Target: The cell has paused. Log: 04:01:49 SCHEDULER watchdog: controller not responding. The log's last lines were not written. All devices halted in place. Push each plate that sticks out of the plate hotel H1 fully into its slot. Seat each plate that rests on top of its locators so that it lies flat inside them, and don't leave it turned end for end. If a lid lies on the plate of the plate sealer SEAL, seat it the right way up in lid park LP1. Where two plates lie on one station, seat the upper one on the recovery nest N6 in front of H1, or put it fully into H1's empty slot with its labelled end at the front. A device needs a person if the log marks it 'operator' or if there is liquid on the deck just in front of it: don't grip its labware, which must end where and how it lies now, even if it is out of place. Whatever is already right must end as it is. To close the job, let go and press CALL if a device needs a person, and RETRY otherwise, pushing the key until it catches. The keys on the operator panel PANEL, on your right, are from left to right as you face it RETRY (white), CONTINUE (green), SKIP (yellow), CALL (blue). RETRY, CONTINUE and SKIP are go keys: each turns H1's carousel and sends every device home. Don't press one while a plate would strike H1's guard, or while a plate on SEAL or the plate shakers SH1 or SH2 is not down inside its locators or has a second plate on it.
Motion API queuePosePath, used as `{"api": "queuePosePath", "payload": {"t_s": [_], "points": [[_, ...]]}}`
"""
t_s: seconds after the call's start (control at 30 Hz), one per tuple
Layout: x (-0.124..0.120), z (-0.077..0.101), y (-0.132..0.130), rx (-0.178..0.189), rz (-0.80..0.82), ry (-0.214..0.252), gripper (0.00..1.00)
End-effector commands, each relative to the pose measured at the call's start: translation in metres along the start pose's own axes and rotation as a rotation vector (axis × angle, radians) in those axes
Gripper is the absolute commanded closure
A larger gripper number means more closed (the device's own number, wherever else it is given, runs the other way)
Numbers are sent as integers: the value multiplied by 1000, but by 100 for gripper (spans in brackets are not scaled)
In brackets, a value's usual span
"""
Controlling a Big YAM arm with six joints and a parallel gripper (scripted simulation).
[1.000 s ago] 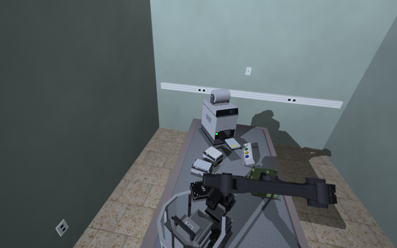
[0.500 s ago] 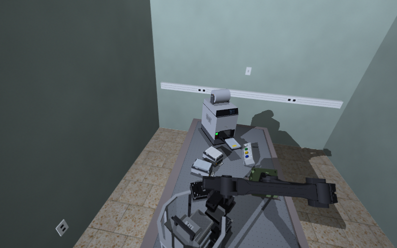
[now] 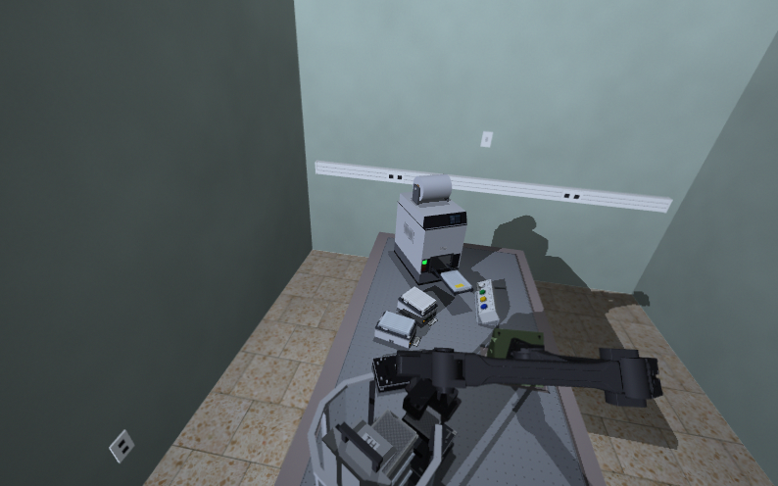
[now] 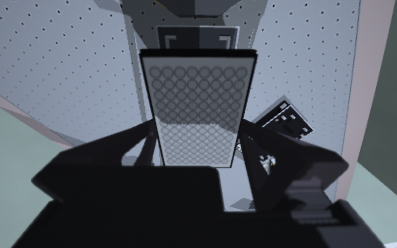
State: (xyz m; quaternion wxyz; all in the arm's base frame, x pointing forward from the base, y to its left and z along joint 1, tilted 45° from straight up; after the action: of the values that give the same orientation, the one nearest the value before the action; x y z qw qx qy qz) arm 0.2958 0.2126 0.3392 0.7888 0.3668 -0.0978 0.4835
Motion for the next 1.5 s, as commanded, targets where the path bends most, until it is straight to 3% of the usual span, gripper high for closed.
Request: {"api": "queuePosePath", "payload": {"t_s": [0.0,1.47], "points": [[2,-4,9,1,8,-1,20],[1,-44,10,0,9,-2,20]]}}
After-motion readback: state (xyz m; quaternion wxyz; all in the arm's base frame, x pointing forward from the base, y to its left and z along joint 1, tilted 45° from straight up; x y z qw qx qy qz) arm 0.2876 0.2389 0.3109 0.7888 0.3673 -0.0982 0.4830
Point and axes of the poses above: the point where the finger pads meet when closed, its own z axis back along the fingers, its own y axis across the jaws, x = y × z, the point moved 3 cm from there along z, back along the fingers, and after that the axes turned 9 degrees about -z, right-handed, at the moved point
